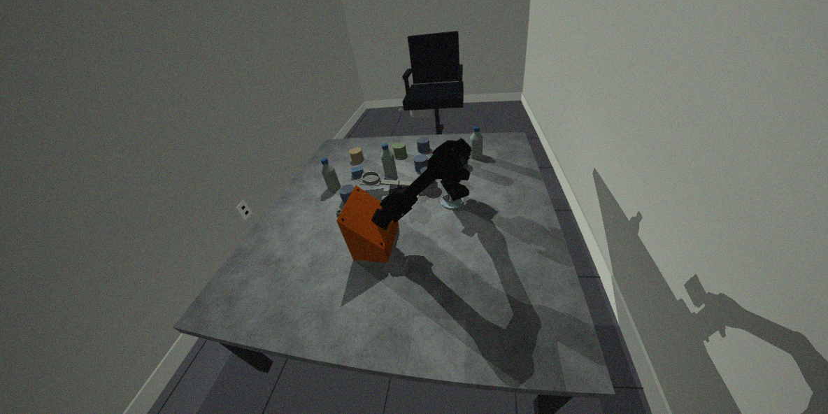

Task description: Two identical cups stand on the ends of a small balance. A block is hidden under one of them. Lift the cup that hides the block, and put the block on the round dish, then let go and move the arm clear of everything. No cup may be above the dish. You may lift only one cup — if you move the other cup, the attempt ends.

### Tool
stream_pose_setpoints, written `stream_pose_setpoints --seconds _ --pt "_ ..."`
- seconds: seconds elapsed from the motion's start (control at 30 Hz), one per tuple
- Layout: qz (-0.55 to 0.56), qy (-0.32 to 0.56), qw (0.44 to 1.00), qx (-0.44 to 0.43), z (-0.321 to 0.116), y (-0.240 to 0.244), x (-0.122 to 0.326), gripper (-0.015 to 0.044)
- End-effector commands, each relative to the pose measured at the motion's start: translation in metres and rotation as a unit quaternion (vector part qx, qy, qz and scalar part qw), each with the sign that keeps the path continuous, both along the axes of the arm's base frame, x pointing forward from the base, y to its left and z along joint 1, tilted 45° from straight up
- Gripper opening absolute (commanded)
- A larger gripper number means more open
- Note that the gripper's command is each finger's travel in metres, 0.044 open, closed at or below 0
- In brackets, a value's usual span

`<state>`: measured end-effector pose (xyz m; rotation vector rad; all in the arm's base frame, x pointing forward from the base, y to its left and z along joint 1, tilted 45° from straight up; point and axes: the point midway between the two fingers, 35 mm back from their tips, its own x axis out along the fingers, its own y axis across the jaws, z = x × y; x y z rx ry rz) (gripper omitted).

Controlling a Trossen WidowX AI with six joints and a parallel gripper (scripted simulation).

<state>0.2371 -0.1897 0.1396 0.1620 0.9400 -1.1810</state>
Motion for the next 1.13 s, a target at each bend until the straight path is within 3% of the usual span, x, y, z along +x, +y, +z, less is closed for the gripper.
stream_pose_setpoints --seconds 0.0,0.33,0.8,1.1 --pt "-0.001 -0.001 1.000 0.000 0.000 0.000 0.000 0.0184" --pt "0.000 0.000 1.000 0.001 0.004 0.005 0.000 0.0440" --pt "0.007 0.001 1.000 0.004 0.063 0.066 -0.007 0.0440" --pt "0.007 0.001 1.000 0.004 0.064 0.067 -0.007 0.0440"
